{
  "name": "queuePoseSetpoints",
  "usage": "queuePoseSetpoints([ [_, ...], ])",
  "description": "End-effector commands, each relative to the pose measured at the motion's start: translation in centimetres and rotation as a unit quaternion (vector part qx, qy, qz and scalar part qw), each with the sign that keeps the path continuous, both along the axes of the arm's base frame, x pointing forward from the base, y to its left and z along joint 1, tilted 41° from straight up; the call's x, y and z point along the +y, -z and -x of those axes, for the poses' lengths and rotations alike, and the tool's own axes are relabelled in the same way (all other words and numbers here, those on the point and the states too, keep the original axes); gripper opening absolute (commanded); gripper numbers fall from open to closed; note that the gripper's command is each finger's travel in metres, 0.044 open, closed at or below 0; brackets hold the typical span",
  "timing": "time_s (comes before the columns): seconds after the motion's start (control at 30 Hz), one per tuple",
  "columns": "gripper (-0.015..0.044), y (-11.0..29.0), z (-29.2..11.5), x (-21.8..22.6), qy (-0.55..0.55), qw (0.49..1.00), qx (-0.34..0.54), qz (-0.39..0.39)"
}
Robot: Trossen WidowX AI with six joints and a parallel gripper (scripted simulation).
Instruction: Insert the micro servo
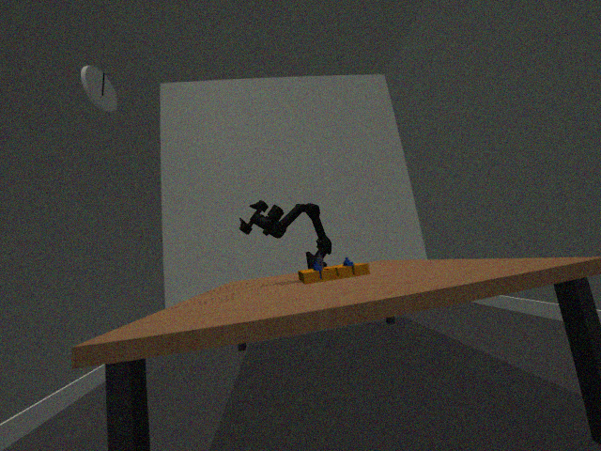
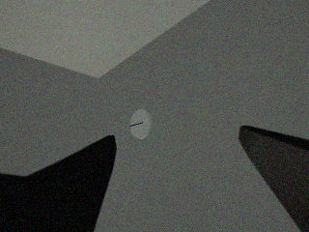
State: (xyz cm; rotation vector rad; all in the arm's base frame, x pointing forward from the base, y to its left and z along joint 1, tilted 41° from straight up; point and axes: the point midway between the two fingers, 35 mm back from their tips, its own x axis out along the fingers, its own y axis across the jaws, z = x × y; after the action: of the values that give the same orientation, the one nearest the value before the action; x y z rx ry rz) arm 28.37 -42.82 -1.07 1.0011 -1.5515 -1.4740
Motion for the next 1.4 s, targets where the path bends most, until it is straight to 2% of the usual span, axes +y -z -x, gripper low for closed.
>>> queuePoseSetpoints([
  [0.0,0.0374,0.0,0.0,0.0,-0.001,1.000,0.001,-0.001],
  [0.47,0.0006,-0.4,-5.0,0.9,-0.119,0.979,0.147,-0.081],
  [0.9,0.0000,-0.2,-9.8,3.2,-0.245,0.909,0.301,-0.151],
  [1.37,0.0000,0.7,-13.9,7.4,-0.380,0.783,0.449,-0.203],
])
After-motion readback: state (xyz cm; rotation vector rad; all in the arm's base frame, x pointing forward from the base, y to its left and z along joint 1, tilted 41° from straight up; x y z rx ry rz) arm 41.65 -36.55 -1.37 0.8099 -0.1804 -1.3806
